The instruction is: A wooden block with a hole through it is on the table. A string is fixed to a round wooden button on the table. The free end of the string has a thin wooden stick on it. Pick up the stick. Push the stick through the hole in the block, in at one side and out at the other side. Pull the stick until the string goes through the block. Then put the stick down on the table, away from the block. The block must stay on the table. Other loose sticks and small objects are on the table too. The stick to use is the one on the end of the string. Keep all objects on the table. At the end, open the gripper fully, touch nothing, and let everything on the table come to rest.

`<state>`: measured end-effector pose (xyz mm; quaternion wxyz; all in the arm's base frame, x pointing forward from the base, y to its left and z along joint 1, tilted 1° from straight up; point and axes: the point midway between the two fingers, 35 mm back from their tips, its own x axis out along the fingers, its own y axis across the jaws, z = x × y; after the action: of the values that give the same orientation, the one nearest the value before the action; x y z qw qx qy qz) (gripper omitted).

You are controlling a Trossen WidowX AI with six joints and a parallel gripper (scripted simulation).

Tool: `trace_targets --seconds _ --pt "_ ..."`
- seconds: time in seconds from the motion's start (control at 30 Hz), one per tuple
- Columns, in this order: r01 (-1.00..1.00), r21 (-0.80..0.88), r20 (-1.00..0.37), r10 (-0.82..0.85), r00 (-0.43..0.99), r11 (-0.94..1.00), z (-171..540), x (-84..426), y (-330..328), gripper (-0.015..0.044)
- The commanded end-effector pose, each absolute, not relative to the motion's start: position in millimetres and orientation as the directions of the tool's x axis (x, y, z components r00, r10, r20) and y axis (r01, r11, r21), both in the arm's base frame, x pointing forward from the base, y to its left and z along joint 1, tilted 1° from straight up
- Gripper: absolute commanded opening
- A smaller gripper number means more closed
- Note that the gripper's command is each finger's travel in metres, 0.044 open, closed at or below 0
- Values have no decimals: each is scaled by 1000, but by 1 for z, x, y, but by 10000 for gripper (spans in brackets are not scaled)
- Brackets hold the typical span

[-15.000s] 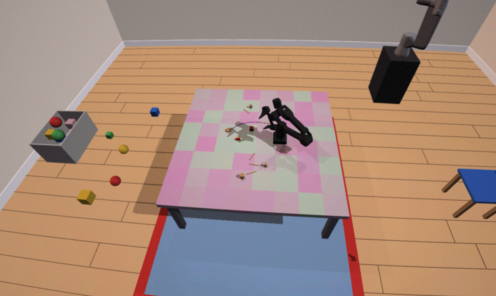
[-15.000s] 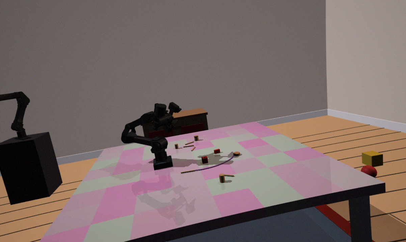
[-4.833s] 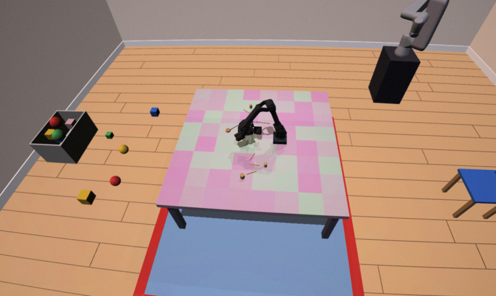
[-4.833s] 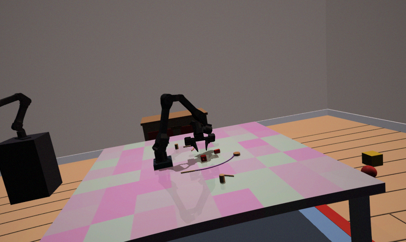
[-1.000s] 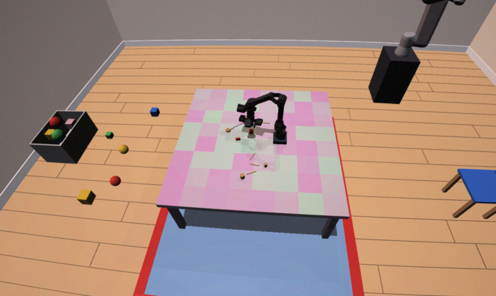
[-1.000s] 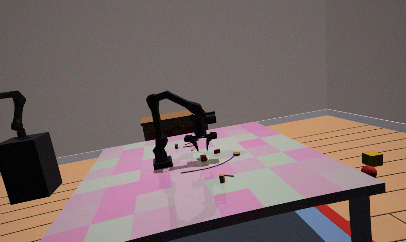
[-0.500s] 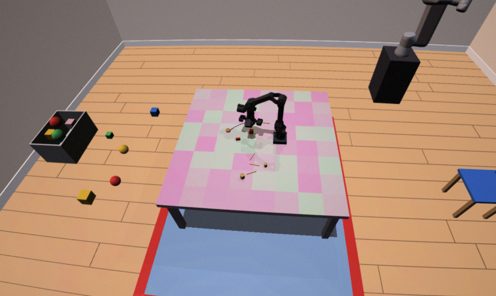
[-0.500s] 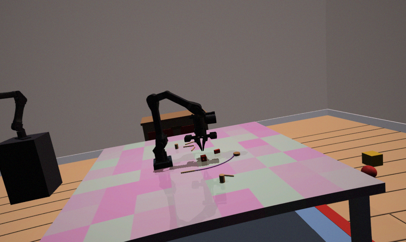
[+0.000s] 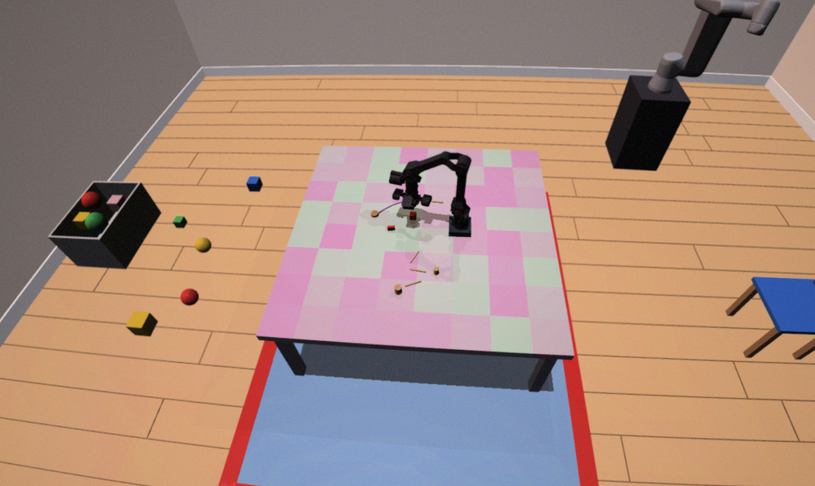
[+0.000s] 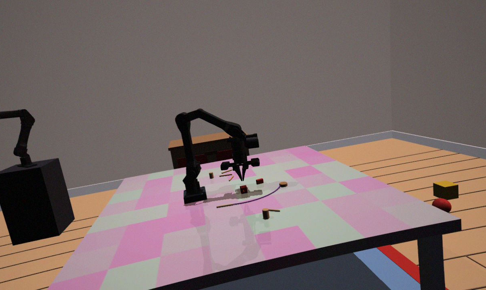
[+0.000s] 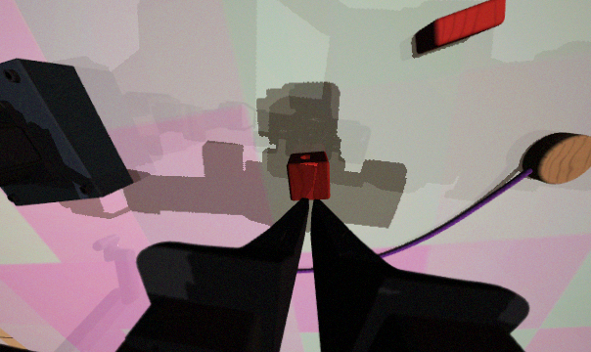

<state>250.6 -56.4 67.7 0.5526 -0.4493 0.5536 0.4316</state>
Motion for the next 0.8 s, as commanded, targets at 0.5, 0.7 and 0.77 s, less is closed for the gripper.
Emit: trace_targets --seconds 0.5,0.7,0.77 --pt "-974 -19 -1000 -20 15 224 68 251 -56 59" --pt "-974 -19 -1000 -20 15 224 68 251 -56 0" --pt "-974 -19 -1000 -20 15 224 68 251 -56 0"
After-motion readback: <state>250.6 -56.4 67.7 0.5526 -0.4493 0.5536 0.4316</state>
